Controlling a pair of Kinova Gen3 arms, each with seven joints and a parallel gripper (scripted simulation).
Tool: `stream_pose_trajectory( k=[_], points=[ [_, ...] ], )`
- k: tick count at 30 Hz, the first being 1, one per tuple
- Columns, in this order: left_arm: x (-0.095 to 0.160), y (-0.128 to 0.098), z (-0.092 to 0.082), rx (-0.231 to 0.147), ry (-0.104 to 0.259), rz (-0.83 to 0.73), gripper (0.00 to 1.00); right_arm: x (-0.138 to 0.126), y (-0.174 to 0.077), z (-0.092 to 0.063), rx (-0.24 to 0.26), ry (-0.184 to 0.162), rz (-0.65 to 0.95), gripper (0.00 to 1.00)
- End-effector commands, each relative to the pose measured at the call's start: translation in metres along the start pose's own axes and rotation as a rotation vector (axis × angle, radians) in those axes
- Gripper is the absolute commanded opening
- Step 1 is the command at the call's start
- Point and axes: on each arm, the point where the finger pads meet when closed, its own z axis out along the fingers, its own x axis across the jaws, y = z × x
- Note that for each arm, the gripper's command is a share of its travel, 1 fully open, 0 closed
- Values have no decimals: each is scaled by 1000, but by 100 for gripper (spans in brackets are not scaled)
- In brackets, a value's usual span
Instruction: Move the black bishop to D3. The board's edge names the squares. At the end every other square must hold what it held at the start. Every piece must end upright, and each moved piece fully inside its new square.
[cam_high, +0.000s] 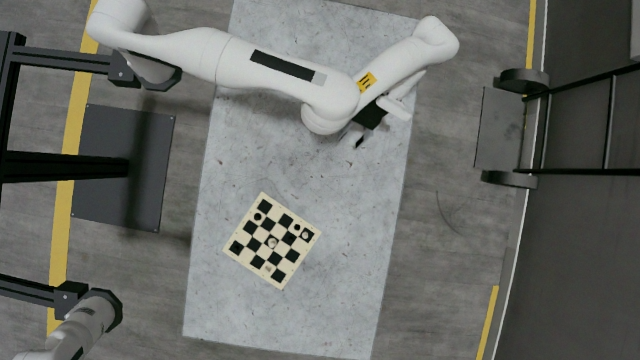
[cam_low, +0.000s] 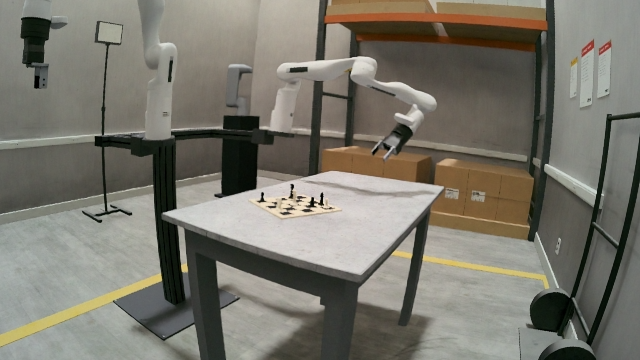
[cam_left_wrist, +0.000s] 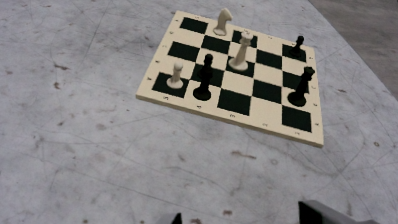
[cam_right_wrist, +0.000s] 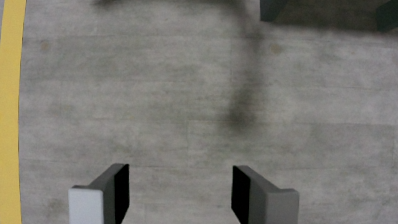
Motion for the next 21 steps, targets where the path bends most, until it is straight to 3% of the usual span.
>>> stream_pose_trajectory(
  k=[1,16,21],
  points=[
    [0,-1,-1,0,-1,2,100,0,1,-1,-2,0,0,100],
    [0,-1,-1,0,-2,2,100,0,1,-1,-2,0,0,100],
    [5,-14,-15,-1,-2,2,100,0,1,-1,-2,0,0,100]
  ],
)
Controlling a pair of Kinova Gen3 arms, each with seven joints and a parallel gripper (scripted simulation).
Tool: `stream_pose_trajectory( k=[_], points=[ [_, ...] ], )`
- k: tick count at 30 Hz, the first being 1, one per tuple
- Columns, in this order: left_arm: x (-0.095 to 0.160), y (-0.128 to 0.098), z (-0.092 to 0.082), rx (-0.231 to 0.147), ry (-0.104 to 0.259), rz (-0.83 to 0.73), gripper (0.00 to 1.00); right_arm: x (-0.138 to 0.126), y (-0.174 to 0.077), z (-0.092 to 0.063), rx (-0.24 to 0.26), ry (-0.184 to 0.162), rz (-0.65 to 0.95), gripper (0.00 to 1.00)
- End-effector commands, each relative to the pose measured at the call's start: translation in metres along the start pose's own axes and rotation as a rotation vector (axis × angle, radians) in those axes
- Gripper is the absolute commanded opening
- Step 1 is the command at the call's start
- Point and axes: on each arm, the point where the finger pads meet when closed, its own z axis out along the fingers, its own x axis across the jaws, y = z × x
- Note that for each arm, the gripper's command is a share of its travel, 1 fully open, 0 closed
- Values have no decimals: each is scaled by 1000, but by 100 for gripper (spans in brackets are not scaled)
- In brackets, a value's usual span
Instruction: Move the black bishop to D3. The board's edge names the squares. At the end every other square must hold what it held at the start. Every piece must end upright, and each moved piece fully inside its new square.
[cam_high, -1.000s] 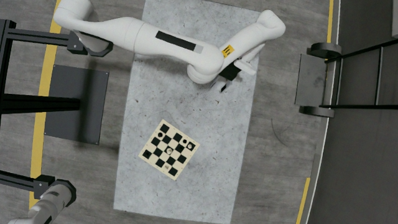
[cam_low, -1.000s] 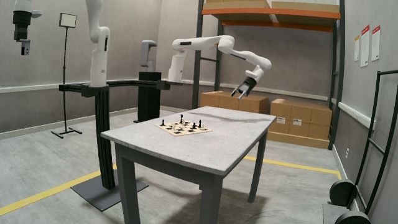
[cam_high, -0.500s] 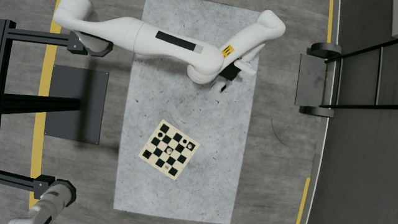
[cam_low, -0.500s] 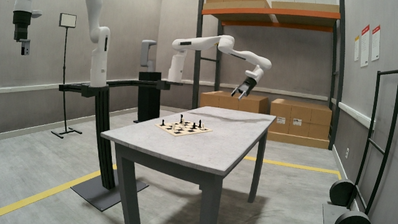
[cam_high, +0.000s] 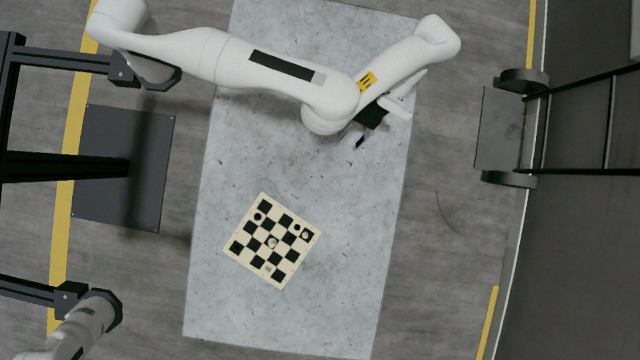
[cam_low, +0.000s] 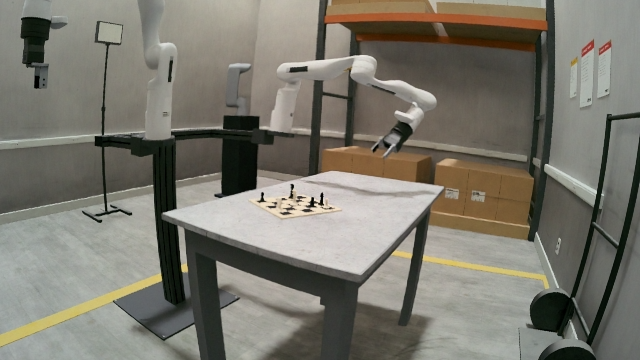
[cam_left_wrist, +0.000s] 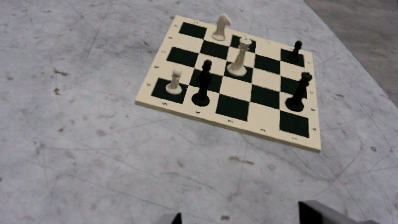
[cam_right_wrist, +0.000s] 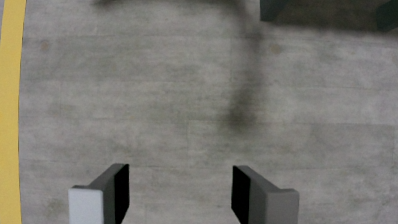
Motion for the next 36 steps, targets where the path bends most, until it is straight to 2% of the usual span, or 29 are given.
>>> stream_pose_trajectory(
  k=[1,3,14,23,26,29,32,35,36],
  points=[
    [5,-13,-14,0,-2,1,100,0,1,-1,-2,0,0,100],
    [5,-13,-14,0,-2,1,100,0,1,-1,-2,0,0,100],
    [21,-51,-54,0,-2,2,100,0,1,-1,-2,0,0,100],
    [22,-54,-57,-1,-2,2,100,0,1,-1,-2,0,0,100],
    [21,-55,-54,-9,0,6,100,0,1,-1,-2,0,0,100],
    [19,-59,-44,-32,5,18,100,0,1,-1,-2,0,0,100],
    [15,-66,-27,-74,13,42,100,0,1,-1,-2,0,0,100],
    [11,-76,-2,-137,23,78,100,0,1,-1,-2,0,0,100],
    [11,-76,-2,-137,23,78,100,0,1,-1,-2,0,0,100]
  ],
)
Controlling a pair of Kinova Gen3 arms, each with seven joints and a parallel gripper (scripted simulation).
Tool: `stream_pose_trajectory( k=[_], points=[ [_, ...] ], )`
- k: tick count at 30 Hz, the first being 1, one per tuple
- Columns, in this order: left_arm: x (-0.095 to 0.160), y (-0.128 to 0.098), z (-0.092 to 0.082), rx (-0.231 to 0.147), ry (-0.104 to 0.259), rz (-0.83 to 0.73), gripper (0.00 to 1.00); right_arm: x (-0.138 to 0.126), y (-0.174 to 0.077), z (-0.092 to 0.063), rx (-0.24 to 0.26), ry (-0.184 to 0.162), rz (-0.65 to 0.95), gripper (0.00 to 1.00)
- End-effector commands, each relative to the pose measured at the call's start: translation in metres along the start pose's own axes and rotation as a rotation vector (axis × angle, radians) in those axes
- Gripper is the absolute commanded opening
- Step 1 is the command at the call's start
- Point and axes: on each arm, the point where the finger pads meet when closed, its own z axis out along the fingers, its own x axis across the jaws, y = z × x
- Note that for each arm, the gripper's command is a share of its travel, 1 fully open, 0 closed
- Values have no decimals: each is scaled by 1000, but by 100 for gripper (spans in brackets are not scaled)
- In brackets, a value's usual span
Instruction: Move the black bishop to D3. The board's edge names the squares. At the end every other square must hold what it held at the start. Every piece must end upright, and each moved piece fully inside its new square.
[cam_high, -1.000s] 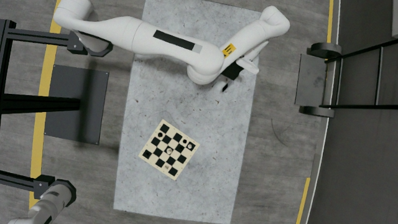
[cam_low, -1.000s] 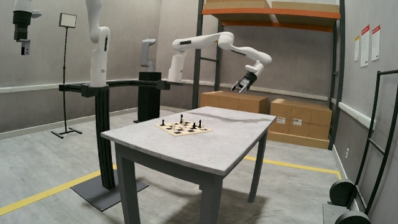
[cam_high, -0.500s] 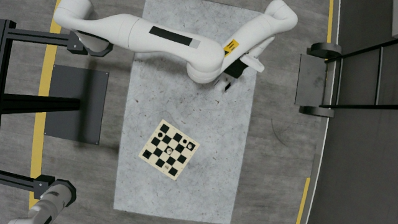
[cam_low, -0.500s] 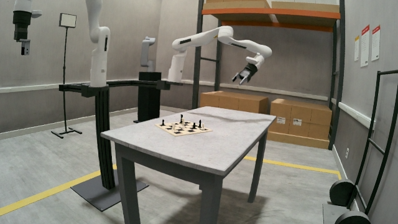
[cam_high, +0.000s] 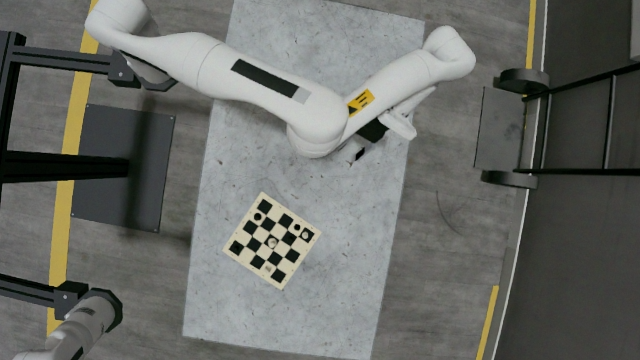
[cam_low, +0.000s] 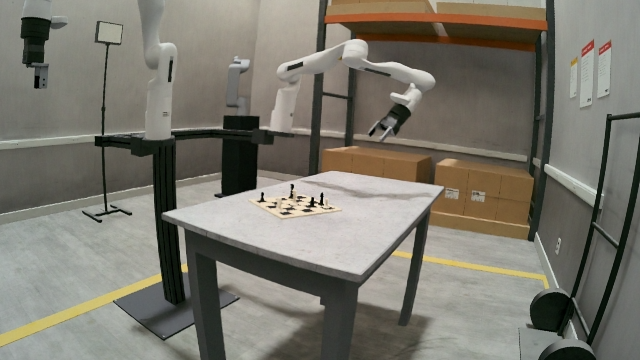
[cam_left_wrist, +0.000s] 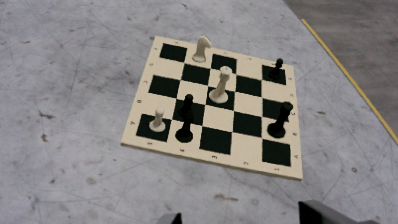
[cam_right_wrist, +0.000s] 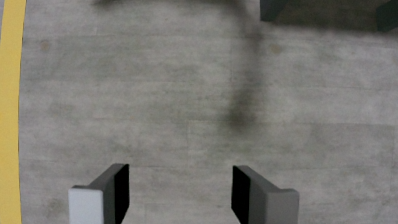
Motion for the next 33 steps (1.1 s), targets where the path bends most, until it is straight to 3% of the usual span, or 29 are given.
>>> stream_pose_trajectory(
  k=[1,5,16,18,21,23,29,33],
  points=[
    [-5,-9,16,-45,3,26,100,0,1,-1,-2,0,0,100],
    [-11,-29,56,-155,15,97,100,0,1,-1,-2,0,0,100],
    [-15,-75,132,-399,15,286,100,0,1,-1,-2,0,0,100],
    [-15,-75,132,-399,15,286,100,0,1,-1,-2,0,0,100],
    [-14,-94,157,-494,4,374,100,0,1,-1,-2,0,0,100],
    [-13,-98,162,-513,1,392,100,0,1,-1,-2,0,0,100],
    [-7,-131,196,-655,-33,542,100,0,1,-1,-2,0,0,100],
    [-4,-146,208,-709,-51,606,100,0,1,-1,-2,0,0,100]
  ],
)
